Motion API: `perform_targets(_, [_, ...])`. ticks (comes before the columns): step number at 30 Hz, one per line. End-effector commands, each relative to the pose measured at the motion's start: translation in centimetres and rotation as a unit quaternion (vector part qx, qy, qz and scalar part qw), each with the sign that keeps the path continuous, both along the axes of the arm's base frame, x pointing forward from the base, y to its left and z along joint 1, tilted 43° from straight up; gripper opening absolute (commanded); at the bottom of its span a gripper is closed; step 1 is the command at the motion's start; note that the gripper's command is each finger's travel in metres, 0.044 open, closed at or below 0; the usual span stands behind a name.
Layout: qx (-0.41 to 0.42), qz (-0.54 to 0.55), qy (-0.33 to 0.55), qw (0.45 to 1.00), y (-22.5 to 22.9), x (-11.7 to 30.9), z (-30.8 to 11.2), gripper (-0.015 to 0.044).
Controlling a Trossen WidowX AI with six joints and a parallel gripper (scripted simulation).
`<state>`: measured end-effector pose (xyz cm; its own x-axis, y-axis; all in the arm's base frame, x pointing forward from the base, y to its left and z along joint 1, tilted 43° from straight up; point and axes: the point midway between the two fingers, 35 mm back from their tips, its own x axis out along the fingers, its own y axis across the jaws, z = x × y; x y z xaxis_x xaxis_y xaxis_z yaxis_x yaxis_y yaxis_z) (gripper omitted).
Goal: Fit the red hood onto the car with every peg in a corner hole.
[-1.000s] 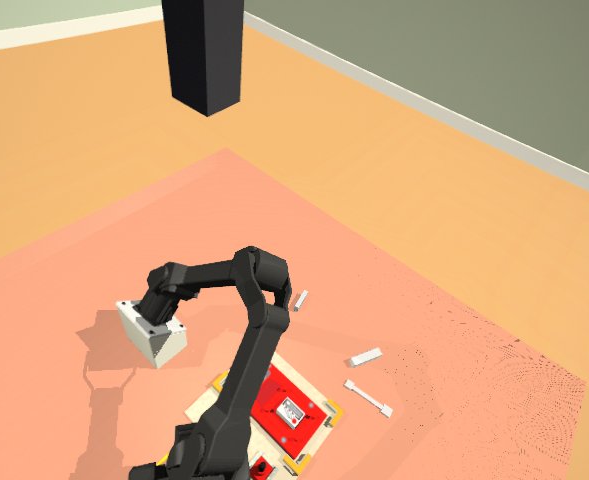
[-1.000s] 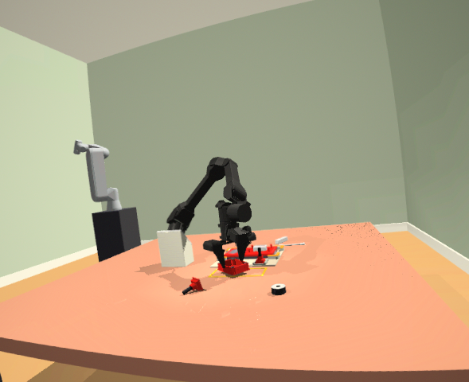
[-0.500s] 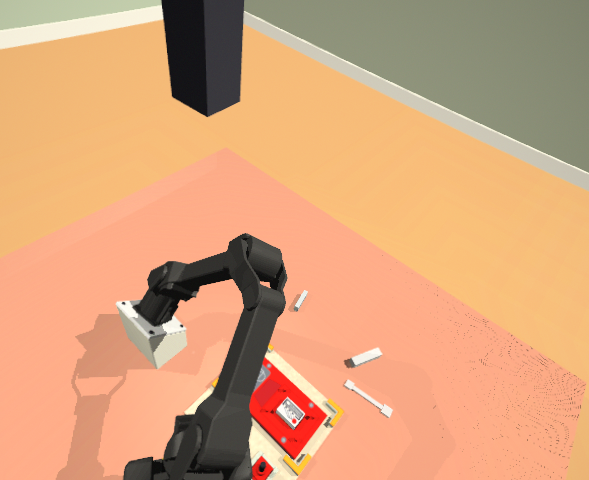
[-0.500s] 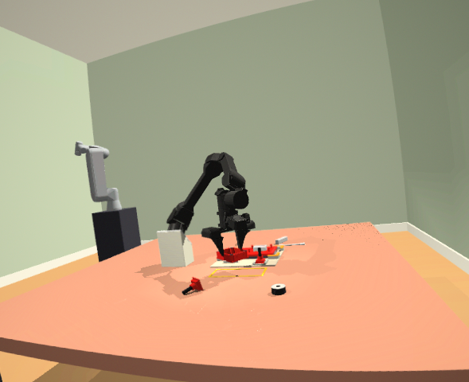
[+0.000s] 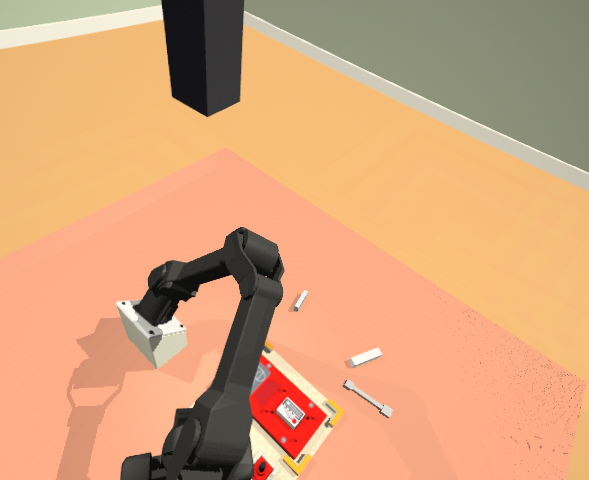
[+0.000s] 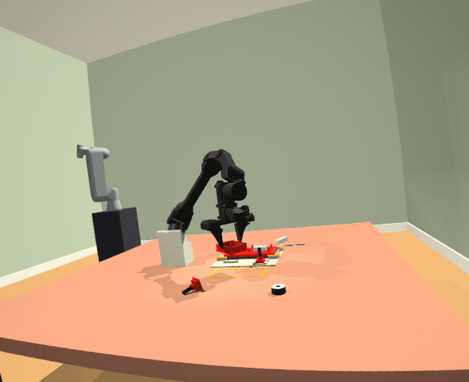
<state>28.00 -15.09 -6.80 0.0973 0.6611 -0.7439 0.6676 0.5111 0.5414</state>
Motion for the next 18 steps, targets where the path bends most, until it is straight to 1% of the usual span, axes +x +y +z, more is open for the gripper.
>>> perform_targets(1, [0.003,-0.018,0.016,1.0,0.08,0.01,-0.06,0.0])
perform_targets(18, [0.021,-0.153,0.136,0.978,0.11,0.19,0.04,0.0])
